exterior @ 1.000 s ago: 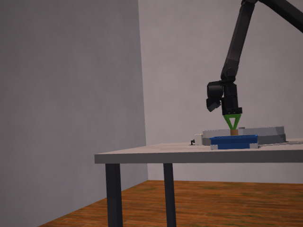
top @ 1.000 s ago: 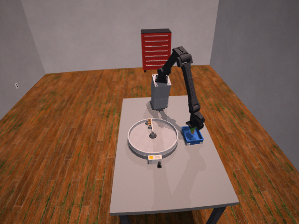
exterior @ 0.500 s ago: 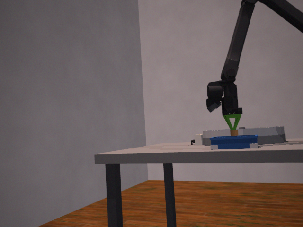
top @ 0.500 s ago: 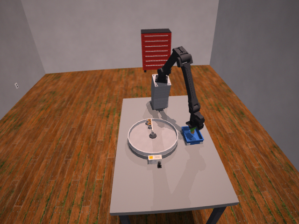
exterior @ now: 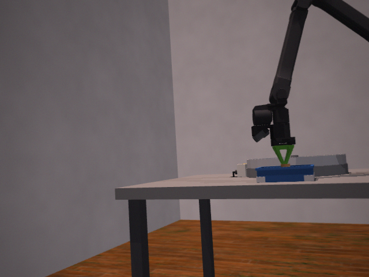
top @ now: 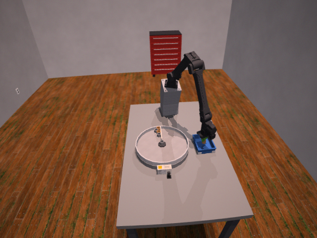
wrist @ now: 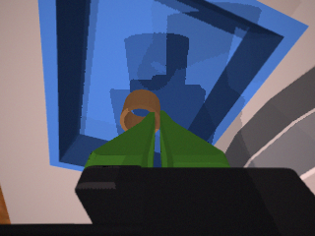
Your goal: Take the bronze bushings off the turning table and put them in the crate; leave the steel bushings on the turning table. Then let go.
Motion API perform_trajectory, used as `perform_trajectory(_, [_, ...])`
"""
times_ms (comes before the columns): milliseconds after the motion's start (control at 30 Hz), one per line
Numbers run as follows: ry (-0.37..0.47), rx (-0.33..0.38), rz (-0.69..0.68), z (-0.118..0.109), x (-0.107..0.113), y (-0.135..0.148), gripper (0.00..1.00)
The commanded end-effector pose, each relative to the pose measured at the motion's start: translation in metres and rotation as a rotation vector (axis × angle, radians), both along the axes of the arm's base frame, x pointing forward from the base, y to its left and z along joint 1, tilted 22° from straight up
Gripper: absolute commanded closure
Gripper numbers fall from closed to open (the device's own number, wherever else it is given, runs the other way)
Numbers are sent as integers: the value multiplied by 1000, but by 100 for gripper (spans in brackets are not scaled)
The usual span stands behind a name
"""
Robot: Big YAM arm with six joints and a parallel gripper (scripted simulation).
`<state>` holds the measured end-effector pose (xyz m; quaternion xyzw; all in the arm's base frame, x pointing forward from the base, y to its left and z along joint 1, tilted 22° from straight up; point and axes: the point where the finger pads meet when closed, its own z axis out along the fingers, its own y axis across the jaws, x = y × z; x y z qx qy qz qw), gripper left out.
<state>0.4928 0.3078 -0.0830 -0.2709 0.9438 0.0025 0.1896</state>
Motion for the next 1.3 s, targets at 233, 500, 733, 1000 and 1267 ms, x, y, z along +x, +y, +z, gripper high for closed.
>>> perform_trajectory(233, [-28, 16, 2, -4, 21, 4, 100])
perform_trajectory(500, [-22, 12, 1, -13, 22, 3, 100])
perform_trajectory(733, [-20, 11, 2, -7, 16, 0, 100])
perform_trajectory(1000, [-28, 16, 2, -3, 20, 3, 100])
perform_trajectory(1267, [-28, 16, 2, -3, 20, 3, 100])
